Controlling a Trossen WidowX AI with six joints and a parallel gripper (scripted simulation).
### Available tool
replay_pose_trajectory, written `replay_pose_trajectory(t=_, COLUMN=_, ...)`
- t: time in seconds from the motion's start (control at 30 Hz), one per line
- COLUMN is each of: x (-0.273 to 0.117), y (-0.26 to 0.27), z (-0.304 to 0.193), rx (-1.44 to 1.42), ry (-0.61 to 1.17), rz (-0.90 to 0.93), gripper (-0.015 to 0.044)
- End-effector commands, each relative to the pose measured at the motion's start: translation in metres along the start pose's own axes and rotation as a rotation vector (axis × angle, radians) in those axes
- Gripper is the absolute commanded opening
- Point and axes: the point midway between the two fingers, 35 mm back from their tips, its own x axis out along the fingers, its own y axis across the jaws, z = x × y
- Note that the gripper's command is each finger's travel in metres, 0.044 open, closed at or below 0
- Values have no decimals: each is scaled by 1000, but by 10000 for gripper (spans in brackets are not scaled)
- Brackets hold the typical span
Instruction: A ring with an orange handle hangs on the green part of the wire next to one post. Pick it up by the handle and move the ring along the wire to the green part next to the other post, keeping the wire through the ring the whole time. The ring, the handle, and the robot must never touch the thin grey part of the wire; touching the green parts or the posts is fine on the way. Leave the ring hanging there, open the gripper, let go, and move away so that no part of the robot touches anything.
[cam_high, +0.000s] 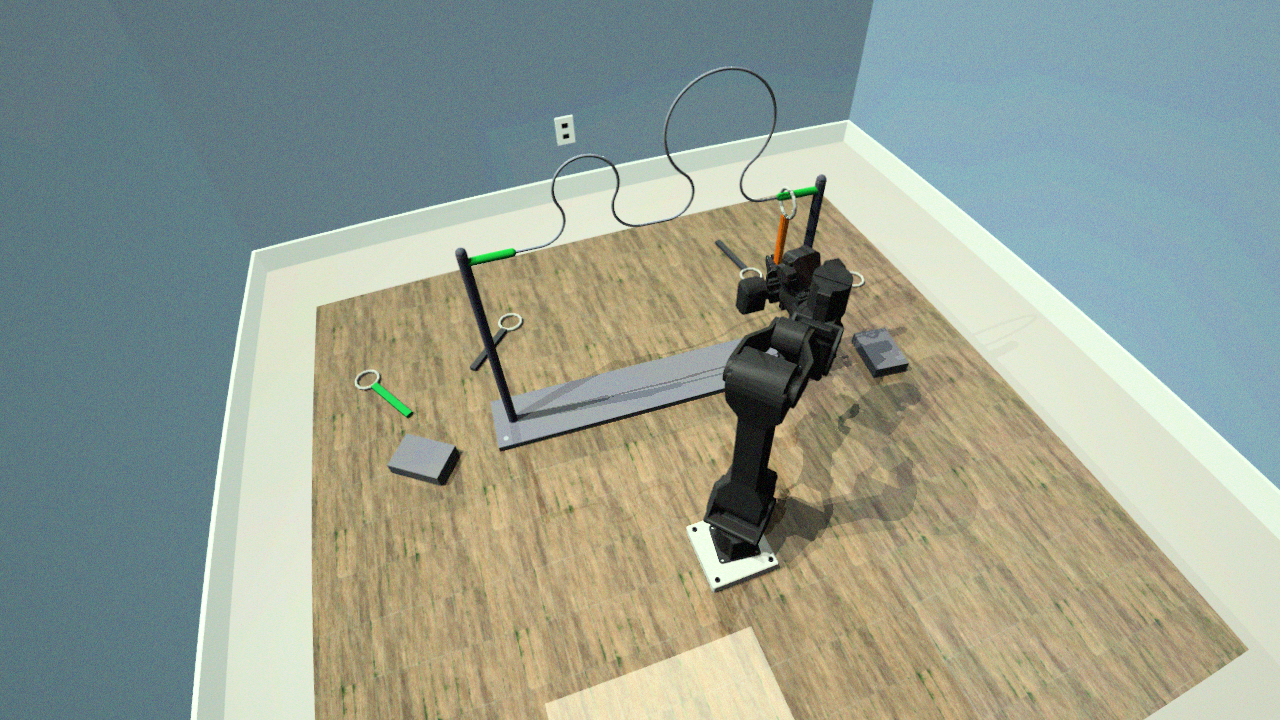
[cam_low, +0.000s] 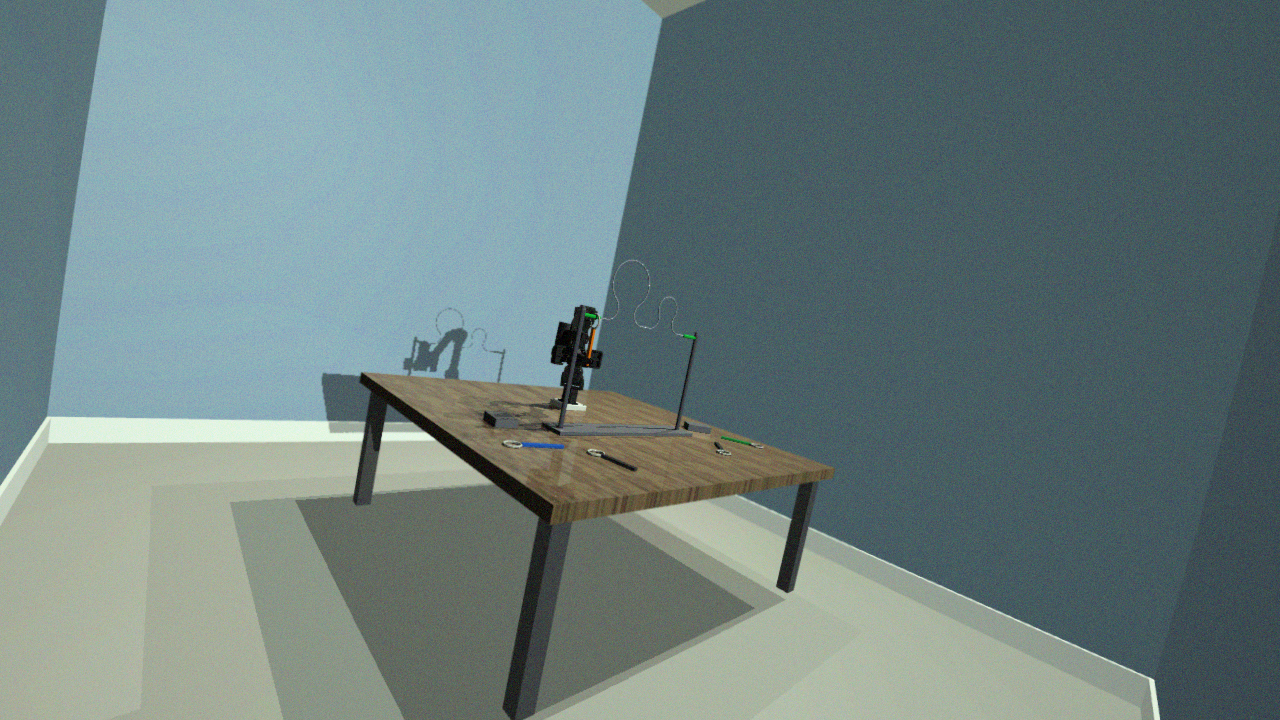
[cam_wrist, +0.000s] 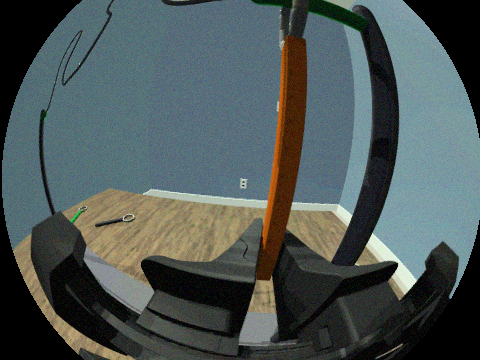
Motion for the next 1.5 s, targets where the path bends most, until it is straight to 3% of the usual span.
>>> replay_pose_trajectory(t=0.0, x=0, y=1, z=11, rx=-11, ry=-6, rz=-1, gripper=-150)
replay_pose_trajectory(t=1.47, x=0, y=5, z=15, rx=-12, ry=-6, rz=-1, gripper=-150)
